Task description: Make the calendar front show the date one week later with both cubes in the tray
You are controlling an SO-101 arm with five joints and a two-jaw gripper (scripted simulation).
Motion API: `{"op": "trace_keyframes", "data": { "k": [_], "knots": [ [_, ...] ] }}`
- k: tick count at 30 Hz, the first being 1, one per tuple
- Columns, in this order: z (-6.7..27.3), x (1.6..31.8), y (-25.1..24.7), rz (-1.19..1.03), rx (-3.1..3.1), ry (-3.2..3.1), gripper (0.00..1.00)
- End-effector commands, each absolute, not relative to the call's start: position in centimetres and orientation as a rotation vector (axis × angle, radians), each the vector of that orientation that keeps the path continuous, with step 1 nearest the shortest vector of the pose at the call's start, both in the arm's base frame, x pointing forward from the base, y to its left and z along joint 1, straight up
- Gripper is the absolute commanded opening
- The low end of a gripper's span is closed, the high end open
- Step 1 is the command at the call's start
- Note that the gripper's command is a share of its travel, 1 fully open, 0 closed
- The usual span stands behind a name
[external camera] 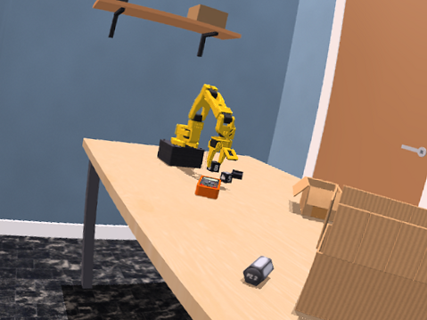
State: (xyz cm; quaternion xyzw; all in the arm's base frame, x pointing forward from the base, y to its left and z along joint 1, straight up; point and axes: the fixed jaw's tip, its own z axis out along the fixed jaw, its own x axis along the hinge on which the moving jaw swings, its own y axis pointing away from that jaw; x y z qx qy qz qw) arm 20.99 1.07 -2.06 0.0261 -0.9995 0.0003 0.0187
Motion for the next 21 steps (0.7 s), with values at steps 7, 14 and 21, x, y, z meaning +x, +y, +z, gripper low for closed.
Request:
{"op": "trace_keyframes", "data": {
  "k": [7, 14, 21],
  "knots": [
    [-1.82, 21.10, 1.85, 0.002, -0.062, -3.127, 0.00],
    [-1.83, 21.09, 2.00, 0.002, -0.099, -3.127, 0.00],
    [-1.47, 21.06, 2.44, -0.002, -0.101, -3.149, 0.00]
  ]
}}
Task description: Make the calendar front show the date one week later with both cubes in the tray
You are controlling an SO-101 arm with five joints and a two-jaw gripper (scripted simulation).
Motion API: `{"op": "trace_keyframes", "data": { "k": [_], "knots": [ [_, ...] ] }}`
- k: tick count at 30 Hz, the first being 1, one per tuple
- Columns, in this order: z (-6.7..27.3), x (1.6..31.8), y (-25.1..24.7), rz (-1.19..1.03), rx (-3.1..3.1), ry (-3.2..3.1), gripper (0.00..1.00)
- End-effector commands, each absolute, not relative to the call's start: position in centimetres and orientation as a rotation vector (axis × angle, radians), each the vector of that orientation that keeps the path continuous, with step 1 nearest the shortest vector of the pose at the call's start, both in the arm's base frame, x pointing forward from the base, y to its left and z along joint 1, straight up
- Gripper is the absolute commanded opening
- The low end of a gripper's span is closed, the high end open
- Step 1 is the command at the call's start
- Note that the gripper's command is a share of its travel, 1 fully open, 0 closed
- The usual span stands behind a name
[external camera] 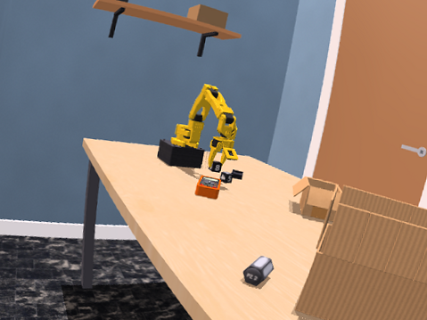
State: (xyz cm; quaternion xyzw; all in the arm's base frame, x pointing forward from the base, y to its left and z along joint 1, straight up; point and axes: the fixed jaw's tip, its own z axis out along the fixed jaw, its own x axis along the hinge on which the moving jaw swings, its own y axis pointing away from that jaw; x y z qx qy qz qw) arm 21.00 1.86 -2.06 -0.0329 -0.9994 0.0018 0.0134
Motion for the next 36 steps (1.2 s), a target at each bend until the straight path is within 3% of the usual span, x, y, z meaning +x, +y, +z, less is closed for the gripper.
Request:
{"op": "trace_keyframes", "data": {
  "k": [1, 36],
  "knots": [
    [-1.47, 21.06, 2.44, -0.002, -0.101, -3.149, 0.00],
    [-2.14, 21.06, 2.44, -0.002, -0.101, -3.149, 0.00]
  ]
}}
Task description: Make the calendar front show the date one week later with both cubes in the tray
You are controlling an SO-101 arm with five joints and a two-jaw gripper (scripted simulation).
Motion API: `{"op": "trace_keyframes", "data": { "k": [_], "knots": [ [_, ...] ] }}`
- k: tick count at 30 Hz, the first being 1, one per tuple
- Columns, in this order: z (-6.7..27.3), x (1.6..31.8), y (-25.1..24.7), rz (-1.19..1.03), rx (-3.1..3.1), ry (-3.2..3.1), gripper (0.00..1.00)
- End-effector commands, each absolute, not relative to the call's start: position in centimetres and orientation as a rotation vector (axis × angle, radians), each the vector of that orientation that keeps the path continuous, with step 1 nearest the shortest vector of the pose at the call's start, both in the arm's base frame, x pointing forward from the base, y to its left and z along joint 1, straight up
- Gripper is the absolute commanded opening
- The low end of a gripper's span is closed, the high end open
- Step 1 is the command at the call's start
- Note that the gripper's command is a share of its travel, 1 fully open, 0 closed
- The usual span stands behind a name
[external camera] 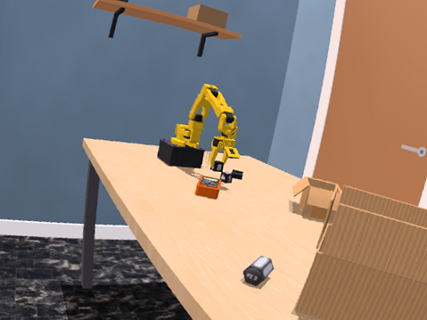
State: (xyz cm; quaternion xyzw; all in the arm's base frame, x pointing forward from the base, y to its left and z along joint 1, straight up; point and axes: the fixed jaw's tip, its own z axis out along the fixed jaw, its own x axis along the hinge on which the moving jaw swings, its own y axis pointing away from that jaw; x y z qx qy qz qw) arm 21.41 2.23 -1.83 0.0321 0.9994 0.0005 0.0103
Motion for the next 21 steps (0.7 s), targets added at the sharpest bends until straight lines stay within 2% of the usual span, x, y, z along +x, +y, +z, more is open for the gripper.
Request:
{"op": "trace_keyframes", "data": {
  "k": [1, 21],
  "knots": [
    [-2.19, 21.07, 2.44, 0.002, 0.100, 3.131, 0.00],
    [-3.00, 21.07, 2.44, 0.001, 0.100, 3.131, 0.00]
  ]
}}
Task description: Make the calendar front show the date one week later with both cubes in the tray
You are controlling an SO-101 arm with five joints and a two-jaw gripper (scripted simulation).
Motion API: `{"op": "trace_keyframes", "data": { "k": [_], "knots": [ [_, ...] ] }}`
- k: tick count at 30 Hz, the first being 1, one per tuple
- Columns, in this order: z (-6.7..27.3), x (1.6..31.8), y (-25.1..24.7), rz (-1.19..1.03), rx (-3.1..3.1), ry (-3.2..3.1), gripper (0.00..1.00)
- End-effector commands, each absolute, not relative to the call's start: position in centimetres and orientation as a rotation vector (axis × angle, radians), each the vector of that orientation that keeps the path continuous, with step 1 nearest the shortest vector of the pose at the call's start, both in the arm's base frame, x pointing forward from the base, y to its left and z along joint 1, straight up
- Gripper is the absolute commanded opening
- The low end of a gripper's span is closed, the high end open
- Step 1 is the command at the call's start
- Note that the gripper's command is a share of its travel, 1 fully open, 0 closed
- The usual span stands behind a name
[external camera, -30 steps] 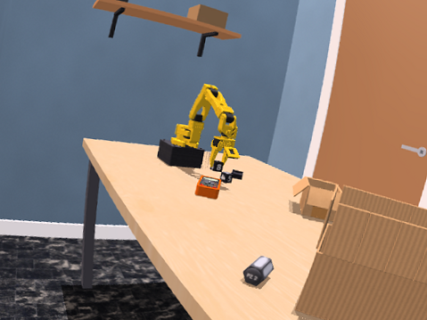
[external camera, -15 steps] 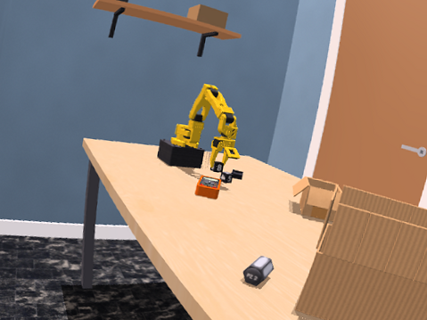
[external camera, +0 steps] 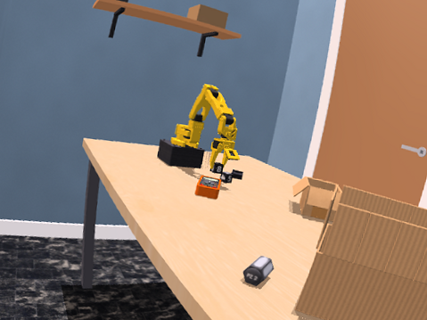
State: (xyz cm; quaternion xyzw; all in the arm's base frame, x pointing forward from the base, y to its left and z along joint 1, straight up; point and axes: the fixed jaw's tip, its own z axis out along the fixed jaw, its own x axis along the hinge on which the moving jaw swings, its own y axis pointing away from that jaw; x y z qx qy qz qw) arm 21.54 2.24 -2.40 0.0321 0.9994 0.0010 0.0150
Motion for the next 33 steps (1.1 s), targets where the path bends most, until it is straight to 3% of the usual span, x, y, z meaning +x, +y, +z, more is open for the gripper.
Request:
{"op": "trace_keyframes", "data": {
  "k": [1, 33],
  "knots": [
    [-3.1, 21.1, 2.4, 0.001, 0.100, 3.131, 0.00],
    [-4.1, 21.1, 2.4, 0.002, 0.100, 3.131, 0.00]
  ]
}}
